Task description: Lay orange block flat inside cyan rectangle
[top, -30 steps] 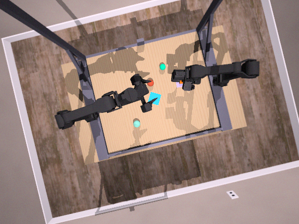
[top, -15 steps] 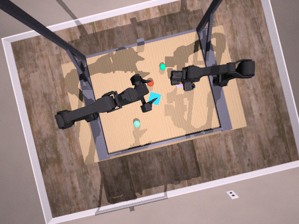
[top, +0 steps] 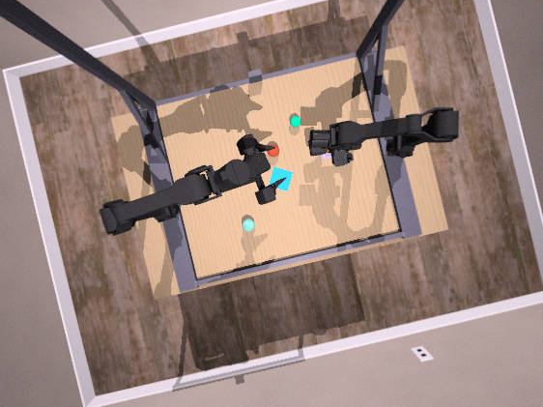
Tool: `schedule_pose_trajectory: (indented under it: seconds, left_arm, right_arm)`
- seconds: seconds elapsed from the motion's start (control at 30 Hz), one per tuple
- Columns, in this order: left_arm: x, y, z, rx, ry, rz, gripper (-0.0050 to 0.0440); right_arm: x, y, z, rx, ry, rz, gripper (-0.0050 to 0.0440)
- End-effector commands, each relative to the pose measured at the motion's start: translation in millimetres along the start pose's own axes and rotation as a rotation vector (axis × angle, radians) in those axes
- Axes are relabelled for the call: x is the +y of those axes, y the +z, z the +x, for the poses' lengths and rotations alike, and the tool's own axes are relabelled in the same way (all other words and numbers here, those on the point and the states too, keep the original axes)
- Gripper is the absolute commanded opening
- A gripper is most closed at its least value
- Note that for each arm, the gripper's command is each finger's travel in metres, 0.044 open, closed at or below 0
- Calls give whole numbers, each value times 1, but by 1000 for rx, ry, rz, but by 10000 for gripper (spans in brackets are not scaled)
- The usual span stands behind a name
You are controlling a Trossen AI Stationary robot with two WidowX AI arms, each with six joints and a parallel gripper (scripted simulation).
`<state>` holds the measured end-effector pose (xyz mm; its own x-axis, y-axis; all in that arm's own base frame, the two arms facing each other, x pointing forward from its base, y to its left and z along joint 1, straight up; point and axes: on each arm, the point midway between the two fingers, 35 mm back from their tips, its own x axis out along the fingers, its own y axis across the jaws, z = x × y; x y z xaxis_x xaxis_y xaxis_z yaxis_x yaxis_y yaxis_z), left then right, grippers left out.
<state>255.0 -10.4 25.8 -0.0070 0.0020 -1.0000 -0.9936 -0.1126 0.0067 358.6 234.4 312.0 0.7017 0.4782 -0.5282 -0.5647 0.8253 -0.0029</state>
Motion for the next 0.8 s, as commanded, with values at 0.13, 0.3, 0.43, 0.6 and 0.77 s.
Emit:
schedule_pose_trajectory:
  seconds: [0.13, 0.3, 0.43, 0.6, 0.77]
  left_arm:
    - [0, 0, 8, 3, -3, -8, 260]
    - [-4, -1, 4, 6, -20, -8, 201]
    - [-4, -1, 3, 5, -22, -3, 181]
    - [-4, -1, 3, 5, -22, -3, 161]
    - [-4, -1, 3, 5, -22, -3, 127]
  right_arm:
    - [1, 8, -7, -25, 3, 1, 440]
    - [1, 8, -7, -25, 3, 1, 440]
    - [1, 8, -7, -25, 3, 1, 440]
    - [1, 8, -7, -25, 3, 1, 440]
    - [1, 8, -7, -25, 3, 1, 440]
